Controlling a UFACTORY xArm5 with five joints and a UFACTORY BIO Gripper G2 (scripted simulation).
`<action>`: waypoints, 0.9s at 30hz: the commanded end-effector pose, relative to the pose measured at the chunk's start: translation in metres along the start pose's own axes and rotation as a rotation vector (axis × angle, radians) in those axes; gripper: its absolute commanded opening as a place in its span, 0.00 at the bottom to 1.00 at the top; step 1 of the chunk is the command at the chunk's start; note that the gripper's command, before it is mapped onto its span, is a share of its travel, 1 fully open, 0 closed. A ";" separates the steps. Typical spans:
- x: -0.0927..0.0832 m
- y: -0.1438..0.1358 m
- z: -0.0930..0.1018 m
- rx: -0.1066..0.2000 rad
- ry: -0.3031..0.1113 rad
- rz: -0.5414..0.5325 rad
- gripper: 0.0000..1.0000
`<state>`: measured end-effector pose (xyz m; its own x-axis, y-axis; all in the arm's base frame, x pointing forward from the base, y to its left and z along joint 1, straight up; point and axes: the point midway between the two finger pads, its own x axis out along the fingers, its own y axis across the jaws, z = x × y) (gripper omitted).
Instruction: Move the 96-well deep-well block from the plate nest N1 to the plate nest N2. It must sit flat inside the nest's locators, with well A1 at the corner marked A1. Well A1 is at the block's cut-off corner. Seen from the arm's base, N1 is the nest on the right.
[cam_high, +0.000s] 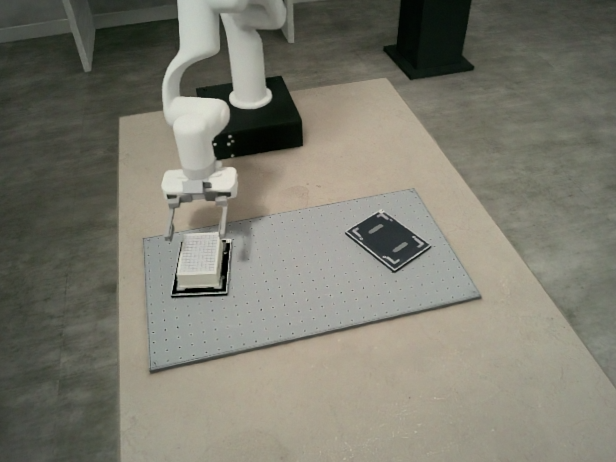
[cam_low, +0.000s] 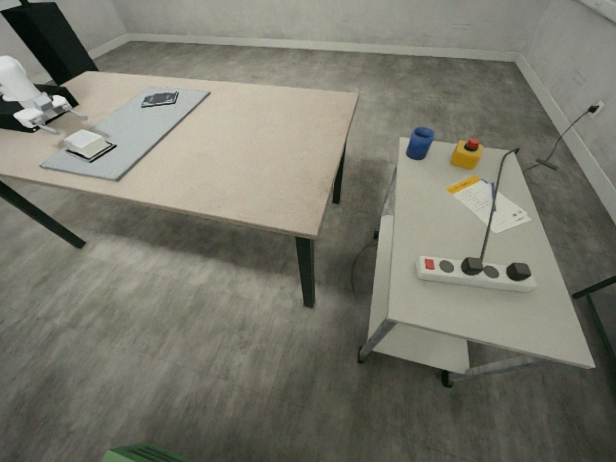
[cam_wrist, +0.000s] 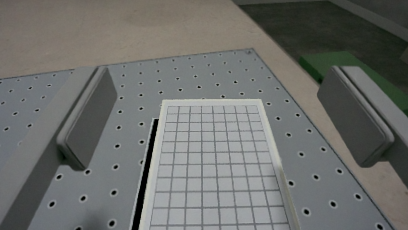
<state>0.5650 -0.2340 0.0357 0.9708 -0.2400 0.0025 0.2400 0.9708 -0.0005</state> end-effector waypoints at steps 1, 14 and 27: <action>0.002 -0.001 0.001 -0.004 -0.003 0.000 0.37; 0.002 -0.001 -0.005 -0.004 -0.003 0.000 0.37; 0.002 -0.001 -0.024 -0.004 -0.003 0.000 0.37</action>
<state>0.5649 -0.2346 0.0127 0.9708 -0.2399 0.0013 0.2399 0.9708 -0.0003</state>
